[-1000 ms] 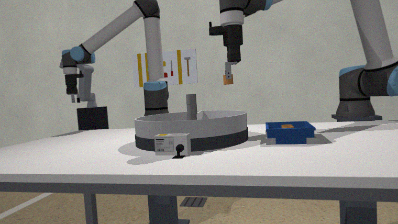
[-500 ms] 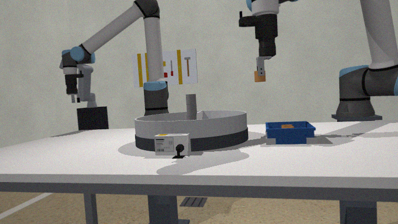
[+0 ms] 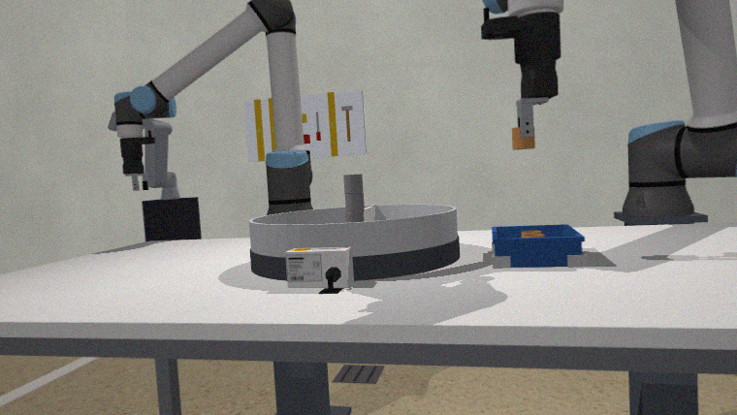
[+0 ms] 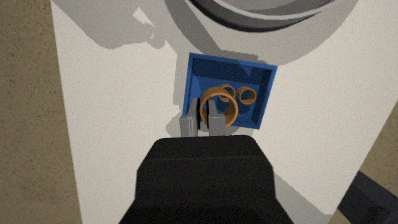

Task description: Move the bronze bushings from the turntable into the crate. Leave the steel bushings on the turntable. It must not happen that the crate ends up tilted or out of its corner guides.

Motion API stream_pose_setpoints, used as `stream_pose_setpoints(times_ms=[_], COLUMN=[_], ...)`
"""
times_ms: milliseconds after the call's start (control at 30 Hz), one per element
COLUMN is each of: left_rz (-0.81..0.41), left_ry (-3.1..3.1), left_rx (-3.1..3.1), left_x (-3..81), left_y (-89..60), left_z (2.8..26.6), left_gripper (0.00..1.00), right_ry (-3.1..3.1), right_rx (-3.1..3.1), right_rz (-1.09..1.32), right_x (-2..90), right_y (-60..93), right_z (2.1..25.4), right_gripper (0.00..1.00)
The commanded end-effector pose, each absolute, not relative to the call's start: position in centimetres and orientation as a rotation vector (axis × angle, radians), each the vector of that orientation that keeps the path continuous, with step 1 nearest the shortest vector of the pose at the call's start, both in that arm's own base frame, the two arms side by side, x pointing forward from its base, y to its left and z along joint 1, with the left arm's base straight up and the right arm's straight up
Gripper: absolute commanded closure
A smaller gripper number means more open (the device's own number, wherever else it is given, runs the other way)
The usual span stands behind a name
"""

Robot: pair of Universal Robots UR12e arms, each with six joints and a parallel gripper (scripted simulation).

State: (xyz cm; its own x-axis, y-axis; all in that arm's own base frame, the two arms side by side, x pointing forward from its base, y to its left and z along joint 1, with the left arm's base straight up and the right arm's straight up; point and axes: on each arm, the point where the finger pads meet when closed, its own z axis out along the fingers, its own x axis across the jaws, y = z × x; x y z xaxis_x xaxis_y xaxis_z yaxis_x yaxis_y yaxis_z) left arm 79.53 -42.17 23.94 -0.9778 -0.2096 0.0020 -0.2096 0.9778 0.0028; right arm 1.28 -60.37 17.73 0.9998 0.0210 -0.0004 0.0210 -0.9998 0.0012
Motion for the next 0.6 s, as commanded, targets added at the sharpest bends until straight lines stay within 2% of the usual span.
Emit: stream_pose_setpoints(times_ms=[0,567], left_rz=[0.004,0.005], left_ry=[-3.126,-3.128], left_rx=[0.329,0.327], left_x=[80.59,80.65], left_y=[-41.18,-41.11], left_z=[24.45,24.54], left_gripper=[1.0,1.0], right_ry=[0.035,0.035], right_rx=[3.141,3.141], right_rz=[0.0,0.0], right_x=[1.35,1.35], right_y=[-60.39,-60.39], right_z=[17.7,17.7], right_gripper=[0.0,0.0])
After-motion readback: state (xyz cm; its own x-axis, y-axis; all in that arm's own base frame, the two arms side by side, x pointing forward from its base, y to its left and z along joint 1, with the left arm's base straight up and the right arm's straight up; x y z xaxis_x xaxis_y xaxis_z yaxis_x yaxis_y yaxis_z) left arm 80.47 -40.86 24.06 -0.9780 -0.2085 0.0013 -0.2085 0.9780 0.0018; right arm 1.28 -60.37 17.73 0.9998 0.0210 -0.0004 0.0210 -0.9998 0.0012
